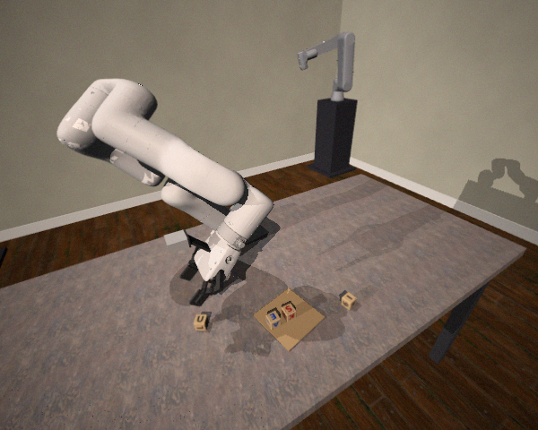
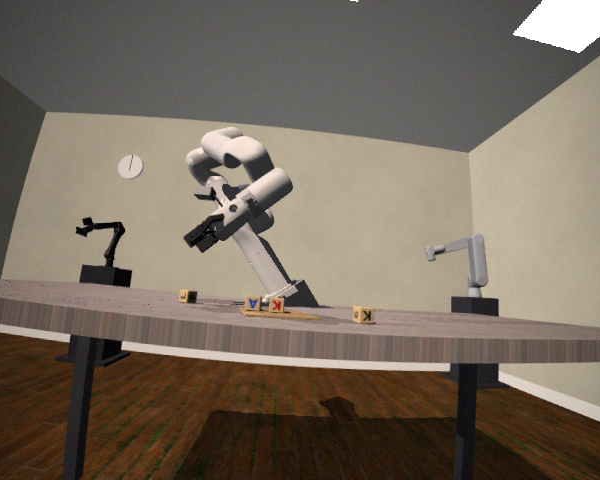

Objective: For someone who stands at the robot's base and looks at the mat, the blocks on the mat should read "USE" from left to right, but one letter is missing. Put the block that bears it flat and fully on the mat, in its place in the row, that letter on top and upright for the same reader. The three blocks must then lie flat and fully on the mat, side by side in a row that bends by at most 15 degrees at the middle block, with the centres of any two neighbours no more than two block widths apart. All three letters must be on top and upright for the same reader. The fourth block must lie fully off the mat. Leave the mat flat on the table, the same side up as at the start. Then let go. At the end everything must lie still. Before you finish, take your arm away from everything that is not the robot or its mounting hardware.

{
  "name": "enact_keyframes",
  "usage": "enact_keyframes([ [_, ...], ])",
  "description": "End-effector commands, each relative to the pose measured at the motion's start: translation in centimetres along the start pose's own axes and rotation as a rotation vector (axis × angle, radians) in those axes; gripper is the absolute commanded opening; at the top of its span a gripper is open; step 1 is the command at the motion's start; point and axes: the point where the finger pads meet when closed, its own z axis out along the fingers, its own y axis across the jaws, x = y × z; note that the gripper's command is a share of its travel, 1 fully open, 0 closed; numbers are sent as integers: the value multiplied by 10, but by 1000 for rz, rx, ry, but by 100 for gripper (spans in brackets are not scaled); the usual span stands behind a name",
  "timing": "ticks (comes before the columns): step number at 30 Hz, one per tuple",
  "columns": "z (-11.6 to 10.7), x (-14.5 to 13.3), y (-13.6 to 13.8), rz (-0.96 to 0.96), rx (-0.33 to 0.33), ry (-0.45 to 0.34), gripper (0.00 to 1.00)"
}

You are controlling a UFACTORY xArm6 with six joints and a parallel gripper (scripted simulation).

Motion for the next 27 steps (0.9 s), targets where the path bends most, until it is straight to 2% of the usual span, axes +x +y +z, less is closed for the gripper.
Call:
enact_keyframes([
  [1, -1, 0, -1, 2, 1, -1, 100],
  [9, 0, 0, 0, 4, -2, -5, 100],
  [10, 1, -1, 2, 12, -16, -31, 100],
  [11, 4, -4, 6, 33, -48, -90, 100],
  [13, 4, -4, 6, 33, -48, -90, 100],
  [14, 7, -8, 10, 60, -82, -157, 100],
  [27, 6, -15, 17, 230, -195, -463, 100],
])
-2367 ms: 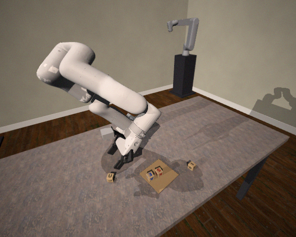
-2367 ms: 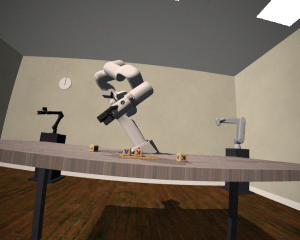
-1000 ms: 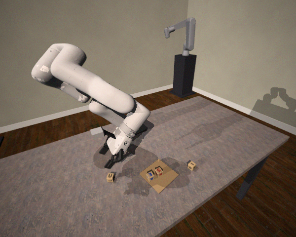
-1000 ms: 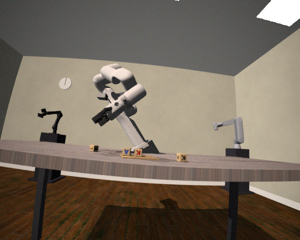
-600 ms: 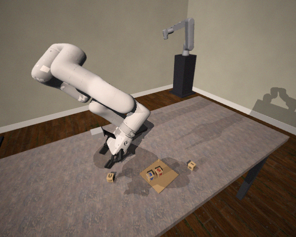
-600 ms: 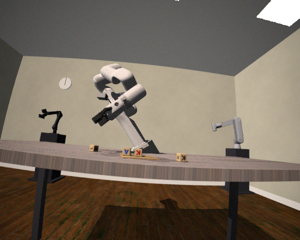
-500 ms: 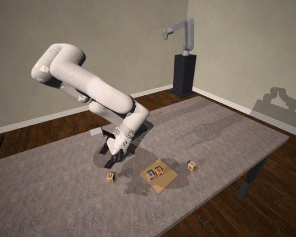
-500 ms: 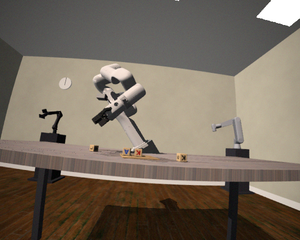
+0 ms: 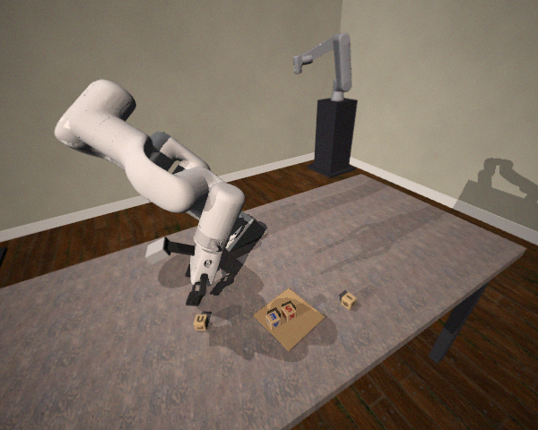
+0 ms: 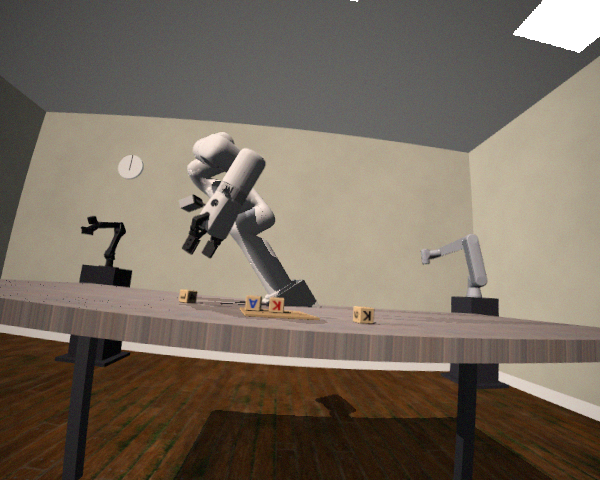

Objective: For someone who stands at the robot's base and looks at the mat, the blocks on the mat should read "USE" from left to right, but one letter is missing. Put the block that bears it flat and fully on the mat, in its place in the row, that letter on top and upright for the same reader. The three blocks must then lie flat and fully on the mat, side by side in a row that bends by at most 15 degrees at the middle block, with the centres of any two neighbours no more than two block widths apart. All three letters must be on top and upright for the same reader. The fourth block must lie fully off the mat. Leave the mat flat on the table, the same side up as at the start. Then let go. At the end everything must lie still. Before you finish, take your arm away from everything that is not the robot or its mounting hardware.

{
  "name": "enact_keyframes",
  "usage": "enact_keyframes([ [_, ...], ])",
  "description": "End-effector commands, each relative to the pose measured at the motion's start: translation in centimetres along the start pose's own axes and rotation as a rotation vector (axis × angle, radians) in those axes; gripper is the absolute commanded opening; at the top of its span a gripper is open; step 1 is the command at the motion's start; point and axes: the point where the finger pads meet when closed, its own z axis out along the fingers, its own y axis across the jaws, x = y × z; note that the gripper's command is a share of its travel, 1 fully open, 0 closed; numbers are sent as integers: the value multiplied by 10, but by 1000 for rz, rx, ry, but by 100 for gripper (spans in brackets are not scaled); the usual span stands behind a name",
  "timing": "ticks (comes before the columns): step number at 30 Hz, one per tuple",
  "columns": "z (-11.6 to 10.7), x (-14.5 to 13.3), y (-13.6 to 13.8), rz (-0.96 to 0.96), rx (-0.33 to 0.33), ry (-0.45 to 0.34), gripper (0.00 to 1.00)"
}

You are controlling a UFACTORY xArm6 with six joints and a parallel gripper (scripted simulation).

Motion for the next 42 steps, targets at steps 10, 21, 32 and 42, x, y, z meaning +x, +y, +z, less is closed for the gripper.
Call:
enact_keyframes([
  [10, -12, 2, -8, 204, -51, -319, 100],
  [21, -24, 11, -19, 319, -41, -454, 100],
  [32, -20, 10, -20, 319, -41, -453, 100],
  [42, 19, -9, -20, 319, -42, -454, 69],
])
